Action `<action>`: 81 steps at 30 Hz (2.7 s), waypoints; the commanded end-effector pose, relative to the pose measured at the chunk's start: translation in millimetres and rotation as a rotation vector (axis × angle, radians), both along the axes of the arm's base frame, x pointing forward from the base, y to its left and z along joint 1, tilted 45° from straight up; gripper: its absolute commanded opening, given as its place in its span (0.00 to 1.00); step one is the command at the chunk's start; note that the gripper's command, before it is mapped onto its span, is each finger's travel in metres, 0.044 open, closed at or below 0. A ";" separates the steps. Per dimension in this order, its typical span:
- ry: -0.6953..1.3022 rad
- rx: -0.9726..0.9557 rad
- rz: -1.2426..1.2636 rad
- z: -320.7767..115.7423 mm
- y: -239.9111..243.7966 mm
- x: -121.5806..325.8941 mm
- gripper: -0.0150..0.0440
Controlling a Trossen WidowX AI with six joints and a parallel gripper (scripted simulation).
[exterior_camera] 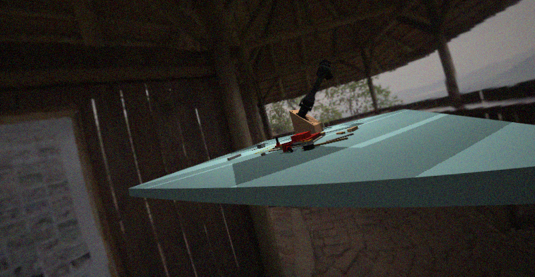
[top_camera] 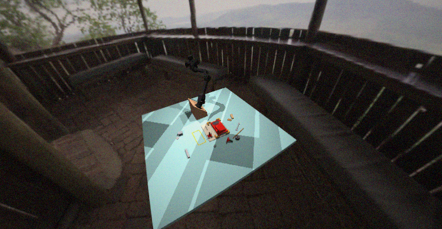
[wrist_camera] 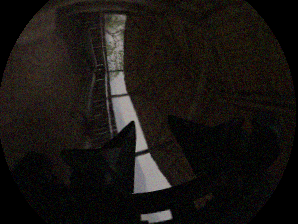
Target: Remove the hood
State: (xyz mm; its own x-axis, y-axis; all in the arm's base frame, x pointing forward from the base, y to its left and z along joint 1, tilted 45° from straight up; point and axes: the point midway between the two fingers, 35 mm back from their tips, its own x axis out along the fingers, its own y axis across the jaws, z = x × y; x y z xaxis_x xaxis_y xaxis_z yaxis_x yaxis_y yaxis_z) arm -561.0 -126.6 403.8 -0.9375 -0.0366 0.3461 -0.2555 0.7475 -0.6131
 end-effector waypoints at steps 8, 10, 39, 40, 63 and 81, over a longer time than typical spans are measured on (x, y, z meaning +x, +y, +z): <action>-0.113 -0.117 0.219 -22.5 -75.9 20.2 0.98; -0.158 -0.138 0.296 -31.9 -106.6 30.2 1.00; -0.913 -0.255 1.172 -140.9 -393.2 339.3 1.00; -0.948 -0.253 1.190 -145.2 -397.8 352.4 1.00; -1.737 -0.008 1.396 -225.6 -385.6 679.2 1.00; -2.335 0.481 0.928 -300.2 -207.7 878.4 1.00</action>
